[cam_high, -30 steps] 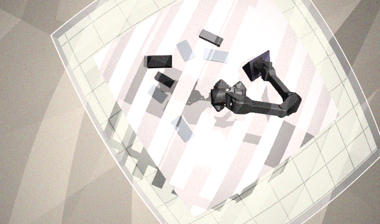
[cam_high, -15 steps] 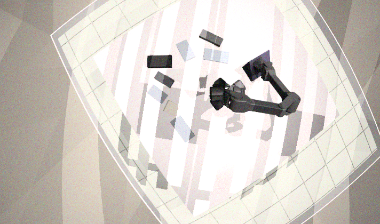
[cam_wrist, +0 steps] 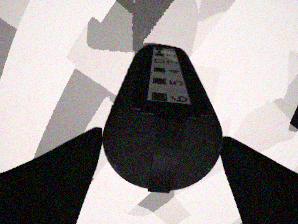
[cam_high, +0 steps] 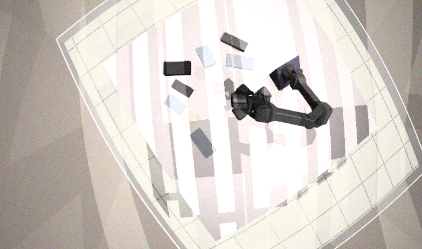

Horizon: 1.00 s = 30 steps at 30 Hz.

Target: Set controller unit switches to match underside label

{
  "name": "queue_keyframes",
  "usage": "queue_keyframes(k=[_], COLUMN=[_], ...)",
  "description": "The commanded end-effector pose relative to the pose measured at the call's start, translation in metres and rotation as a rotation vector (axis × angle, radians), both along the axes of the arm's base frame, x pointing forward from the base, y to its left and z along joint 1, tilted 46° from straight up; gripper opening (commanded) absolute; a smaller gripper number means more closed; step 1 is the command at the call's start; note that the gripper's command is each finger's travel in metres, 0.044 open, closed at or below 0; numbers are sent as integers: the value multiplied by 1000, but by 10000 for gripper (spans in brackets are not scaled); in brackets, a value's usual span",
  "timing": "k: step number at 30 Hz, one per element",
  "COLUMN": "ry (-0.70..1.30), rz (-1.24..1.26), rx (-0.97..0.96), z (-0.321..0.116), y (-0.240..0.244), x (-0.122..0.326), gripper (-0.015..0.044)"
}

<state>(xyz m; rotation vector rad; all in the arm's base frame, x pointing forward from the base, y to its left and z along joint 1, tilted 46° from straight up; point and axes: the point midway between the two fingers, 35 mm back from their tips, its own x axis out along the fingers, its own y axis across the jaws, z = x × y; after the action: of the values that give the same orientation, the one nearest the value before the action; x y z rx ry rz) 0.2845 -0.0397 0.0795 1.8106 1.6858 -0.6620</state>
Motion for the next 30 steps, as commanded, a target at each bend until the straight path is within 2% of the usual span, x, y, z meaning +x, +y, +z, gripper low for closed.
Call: queue_keyframes(k=[1, 30], ry=[5, 5], rz=[10, 10], rx=[-5, -6], z=[-7, -25], y=[-3, -18], x=[0, 1], gripper=[338, 338])
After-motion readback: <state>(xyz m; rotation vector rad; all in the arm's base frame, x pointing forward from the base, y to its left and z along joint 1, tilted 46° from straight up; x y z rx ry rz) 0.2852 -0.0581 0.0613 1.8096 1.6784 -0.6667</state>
